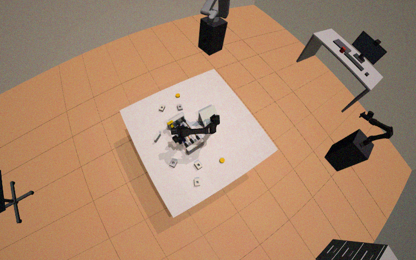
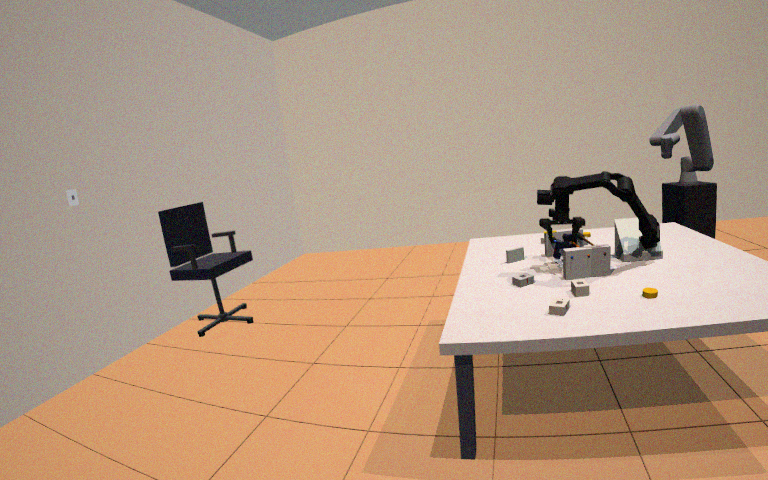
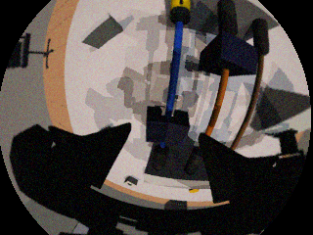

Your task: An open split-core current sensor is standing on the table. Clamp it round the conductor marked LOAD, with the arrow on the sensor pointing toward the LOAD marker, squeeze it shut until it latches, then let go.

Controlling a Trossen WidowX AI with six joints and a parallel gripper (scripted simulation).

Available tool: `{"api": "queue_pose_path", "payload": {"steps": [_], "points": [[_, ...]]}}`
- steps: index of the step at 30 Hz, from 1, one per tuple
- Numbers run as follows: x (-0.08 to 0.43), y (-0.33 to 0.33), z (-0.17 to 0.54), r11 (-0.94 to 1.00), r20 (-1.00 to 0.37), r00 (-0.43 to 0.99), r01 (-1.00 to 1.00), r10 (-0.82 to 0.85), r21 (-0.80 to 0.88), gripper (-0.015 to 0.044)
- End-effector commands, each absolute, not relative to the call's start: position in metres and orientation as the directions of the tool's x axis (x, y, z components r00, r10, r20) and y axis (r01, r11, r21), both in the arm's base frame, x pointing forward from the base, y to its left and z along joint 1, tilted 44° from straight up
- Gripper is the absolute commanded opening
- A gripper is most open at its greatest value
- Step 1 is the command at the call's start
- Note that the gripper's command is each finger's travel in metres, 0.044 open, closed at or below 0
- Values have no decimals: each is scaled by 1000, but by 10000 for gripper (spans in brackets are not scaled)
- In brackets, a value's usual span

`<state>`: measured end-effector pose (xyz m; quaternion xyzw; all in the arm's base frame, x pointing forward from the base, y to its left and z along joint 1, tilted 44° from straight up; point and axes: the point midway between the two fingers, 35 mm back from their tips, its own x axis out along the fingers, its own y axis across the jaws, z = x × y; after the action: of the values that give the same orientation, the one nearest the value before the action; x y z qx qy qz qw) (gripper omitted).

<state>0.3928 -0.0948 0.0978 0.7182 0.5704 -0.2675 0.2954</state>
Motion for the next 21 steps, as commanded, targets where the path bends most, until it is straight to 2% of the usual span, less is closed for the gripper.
{"api": "queue_pose_path", "payload": {"steps": [1, 21], "points": [[397, -76, 82, -160, -719, 187, 981, 670, 106, 440], [402, -60, 65, -159, -718, 186, 982, 670, 106, 440]]}}
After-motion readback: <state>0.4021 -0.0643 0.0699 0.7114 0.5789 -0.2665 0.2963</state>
